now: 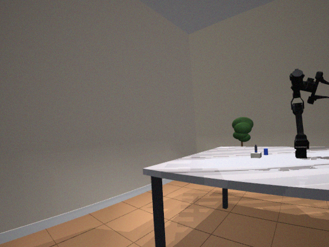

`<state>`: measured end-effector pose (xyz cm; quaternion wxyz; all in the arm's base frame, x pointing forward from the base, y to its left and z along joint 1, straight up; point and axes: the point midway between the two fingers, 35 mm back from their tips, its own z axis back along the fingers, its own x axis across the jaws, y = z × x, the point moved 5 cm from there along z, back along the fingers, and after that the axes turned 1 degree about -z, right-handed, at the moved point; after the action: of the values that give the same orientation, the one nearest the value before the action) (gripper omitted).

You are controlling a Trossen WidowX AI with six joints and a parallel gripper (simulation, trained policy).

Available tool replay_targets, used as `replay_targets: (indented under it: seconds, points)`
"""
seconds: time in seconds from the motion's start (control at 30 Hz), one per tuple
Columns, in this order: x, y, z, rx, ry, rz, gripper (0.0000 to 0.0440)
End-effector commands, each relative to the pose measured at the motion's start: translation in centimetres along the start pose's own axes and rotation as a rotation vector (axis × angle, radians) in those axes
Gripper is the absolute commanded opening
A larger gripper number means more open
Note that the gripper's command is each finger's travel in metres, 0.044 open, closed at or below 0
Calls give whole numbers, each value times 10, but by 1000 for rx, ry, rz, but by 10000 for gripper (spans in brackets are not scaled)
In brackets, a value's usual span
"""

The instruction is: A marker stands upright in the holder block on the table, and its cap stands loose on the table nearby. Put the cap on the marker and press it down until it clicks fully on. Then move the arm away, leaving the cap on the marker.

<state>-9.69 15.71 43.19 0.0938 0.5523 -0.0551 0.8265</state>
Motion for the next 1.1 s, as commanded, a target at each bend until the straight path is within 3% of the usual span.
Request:
replay_targets:
  seconds: [0.0, 1.07]
  points:
    - [-5, -8, 1, -24, 14, 2, 324]
    - [-37, -61, 40, -275, 112, 66, 328]
